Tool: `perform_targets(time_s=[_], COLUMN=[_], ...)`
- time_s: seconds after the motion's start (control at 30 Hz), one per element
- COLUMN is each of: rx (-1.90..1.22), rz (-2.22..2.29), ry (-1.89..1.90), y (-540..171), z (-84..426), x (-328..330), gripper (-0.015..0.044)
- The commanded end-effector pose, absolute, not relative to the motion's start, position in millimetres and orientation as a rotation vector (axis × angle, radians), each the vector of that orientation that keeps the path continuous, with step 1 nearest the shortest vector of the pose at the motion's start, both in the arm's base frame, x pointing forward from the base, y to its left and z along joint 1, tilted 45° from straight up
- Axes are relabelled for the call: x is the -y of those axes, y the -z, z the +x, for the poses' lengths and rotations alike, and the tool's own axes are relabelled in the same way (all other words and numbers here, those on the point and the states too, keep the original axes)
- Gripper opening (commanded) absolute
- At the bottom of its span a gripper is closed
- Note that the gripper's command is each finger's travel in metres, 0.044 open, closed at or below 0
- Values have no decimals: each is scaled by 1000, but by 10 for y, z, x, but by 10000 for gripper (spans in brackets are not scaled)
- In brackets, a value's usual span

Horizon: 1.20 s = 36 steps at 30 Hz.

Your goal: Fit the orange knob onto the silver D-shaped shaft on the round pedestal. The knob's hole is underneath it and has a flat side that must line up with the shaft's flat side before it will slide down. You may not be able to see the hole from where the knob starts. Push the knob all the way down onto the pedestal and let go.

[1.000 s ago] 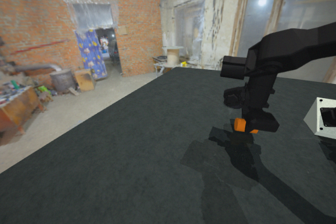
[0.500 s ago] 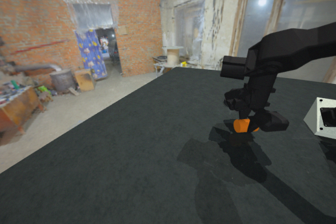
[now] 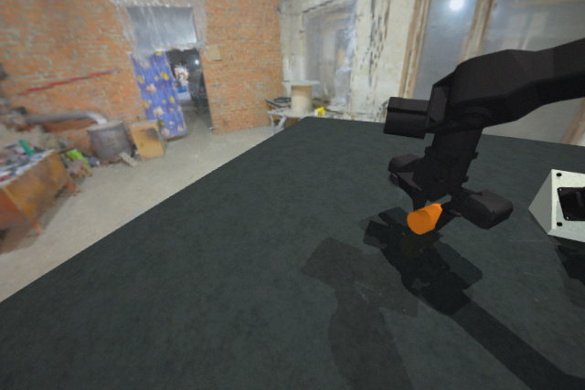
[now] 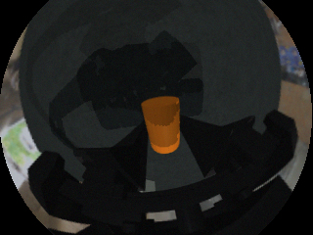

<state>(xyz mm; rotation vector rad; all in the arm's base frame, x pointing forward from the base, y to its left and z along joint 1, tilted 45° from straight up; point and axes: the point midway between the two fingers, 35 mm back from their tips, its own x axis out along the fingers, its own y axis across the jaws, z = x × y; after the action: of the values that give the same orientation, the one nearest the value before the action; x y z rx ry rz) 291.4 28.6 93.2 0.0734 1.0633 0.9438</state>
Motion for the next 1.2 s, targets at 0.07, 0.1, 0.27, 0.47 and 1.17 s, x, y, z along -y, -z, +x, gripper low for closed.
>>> perform_targets(time_s=[0.07,0.1,0.27,0.47,1.17], rx=[-978,-960,-868,-800,-800], rz=[-63,-91,-236,-336,-343], ry=[-1025,-1042,-1125,-1179,-1185], y=[-944,-944,-944,-944,-864], z=[2916,2916,2916,2916,2927], x=[-278,-278,-278,-278,-365], gripper=[179,179,179,179,260])
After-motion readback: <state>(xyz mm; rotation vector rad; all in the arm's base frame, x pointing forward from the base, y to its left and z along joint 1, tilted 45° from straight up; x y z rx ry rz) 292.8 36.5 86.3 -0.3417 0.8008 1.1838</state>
